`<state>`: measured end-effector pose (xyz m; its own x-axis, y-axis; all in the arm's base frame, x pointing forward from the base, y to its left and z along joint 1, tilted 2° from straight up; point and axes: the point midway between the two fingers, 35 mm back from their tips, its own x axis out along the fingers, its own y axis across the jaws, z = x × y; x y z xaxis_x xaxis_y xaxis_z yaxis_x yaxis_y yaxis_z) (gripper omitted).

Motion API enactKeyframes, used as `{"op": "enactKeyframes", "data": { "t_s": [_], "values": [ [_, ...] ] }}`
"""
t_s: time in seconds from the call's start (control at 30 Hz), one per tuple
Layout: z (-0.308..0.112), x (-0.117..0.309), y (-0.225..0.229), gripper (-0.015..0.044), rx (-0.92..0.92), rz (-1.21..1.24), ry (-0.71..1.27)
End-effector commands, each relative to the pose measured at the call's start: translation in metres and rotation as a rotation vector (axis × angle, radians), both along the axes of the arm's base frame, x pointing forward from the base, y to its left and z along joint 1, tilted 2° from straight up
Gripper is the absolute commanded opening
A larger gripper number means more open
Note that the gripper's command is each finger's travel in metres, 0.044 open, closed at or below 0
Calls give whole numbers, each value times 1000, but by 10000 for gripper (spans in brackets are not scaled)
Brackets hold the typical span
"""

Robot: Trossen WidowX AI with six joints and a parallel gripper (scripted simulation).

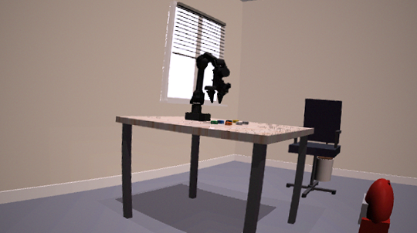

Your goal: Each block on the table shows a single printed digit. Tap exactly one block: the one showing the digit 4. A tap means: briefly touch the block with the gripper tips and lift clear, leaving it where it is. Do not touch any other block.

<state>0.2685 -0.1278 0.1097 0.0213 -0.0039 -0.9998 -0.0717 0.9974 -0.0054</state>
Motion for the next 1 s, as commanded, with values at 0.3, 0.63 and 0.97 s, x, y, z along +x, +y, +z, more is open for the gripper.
{"op": "enactKeyframes", "data": {
  "t_s": [0.3,0.63,0.97],
  "values": [
    [-1,-3,2,400,12,-14,13],
    [0,-4,22,400,14,-14,13],
    [0,-20,94,400,21,-14,14]
  ]
}}
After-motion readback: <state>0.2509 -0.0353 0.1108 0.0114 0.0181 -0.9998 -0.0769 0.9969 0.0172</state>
